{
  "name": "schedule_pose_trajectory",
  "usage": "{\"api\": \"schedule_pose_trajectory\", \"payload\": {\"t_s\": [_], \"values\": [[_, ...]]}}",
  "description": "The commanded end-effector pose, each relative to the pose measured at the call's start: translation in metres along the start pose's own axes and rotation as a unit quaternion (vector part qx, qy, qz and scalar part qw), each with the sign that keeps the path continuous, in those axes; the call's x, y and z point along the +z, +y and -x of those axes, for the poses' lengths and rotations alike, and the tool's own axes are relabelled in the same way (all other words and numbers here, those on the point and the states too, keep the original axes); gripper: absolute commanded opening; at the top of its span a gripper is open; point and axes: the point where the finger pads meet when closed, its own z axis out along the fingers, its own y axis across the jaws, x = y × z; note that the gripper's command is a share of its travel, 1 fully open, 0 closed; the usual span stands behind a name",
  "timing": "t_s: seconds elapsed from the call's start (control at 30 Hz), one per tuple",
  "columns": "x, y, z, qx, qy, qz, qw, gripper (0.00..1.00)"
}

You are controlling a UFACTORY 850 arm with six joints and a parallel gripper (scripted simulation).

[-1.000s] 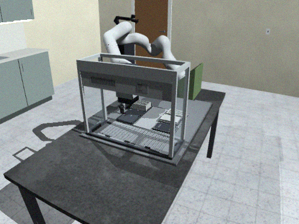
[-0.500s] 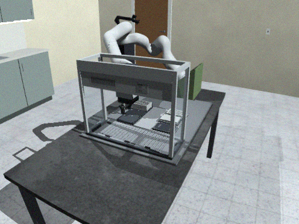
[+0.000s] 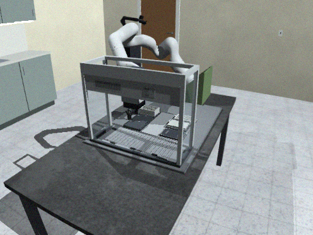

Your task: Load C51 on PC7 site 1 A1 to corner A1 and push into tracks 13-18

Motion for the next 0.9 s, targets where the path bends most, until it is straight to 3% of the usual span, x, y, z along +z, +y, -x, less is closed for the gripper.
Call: {"api": "schedule_pose_trajectory", "payload": {"t_s": [0.0,0.87], "values": [[-0.0007,0.0007,-0.0026,0.000,0.000,0.001,1.000,1.00],[-0.0007,0.0007,-0.0083,0.000,0.000,0.001,1.000,1.00]]}}
